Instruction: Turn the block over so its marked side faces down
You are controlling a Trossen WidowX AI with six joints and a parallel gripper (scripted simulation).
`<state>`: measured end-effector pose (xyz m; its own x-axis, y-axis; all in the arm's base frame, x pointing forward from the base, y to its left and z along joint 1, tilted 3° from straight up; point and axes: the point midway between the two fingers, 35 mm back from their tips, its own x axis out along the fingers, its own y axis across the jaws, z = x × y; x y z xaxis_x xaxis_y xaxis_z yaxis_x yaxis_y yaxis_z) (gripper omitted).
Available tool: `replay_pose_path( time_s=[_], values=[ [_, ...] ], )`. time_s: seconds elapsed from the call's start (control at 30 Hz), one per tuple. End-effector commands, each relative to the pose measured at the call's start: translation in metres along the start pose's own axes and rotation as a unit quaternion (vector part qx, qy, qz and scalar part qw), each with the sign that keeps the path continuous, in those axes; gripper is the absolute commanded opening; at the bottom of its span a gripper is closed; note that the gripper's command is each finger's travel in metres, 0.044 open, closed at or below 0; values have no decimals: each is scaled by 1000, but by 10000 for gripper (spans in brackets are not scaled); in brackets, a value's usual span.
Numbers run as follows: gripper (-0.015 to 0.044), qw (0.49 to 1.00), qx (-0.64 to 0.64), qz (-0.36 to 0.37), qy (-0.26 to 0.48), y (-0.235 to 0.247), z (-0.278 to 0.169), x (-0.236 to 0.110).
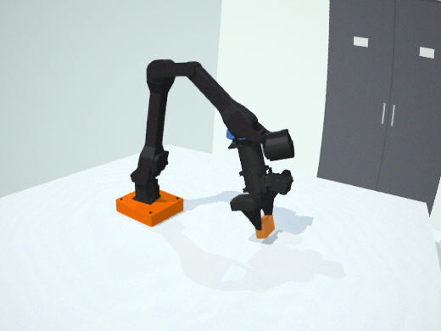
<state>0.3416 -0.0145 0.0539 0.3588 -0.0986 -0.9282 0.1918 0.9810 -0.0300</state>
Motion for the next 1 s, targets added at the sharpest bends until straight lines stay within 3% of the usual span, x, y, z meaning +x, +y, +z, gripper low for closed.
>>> replay_pose_path(
  time_s=[0.0, 0.57, 0.97],
  values=[
    [0, 1000, -1, -3, -28, -1, -2, 0],
    [0, 991, 3, -1, -135, -2, -9, -2],
    [0, 978, -1, 0, -206, 3, -1, 29]
  ],
)
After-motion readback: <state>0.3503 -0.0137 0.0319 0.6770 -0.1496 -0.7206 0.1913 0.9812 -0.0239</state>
